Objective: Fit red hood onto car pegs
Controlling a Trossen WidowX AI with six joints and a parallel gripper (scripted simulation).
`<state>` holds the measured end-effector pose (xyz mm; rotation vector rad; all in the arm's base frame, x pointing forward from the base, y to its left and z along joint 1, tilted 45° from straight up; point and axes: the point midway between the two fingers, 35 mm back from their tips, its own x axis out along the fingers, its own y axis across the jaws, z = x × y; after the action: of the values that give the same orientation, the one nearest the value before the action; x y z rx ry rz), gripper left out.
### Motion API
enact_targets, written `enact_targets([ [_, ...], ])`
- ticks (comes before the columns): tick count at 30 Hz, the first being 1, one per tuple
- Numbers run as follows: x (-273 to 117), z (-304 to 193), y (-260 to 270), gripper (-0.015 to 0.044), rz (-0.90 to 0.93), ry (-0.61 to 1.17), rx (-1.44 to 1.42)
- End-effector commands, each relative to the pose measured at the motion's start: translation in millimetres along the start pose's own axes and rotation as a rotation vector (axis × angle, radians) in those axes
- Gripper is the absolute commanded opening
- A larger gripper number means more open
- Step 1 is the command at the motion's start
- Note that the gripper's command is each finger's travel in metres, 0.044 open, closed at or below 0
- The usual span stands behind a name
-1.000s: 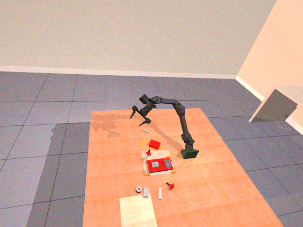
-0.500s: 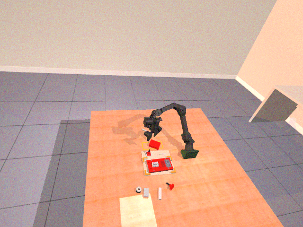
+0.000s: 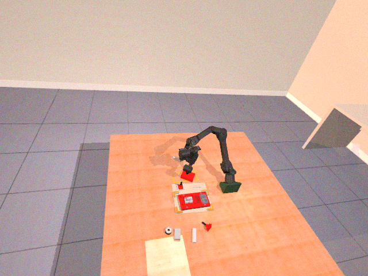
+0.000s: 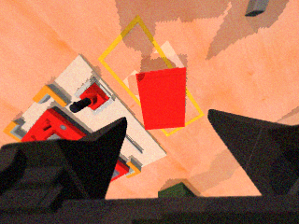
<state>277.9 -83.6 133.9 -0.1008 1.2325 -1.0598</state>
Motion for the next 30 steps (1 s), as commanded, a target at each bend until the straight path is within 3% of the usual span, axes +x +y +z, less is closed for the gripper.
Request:
enact_targets([
  [1, 3.2, -0.6, -0.8, 0.0440, -0.004, -0.001, -0.008],
  [30, 29.0, -0.5, 0.0, 0.0440, -0.003, -0.001, -0.008],
])
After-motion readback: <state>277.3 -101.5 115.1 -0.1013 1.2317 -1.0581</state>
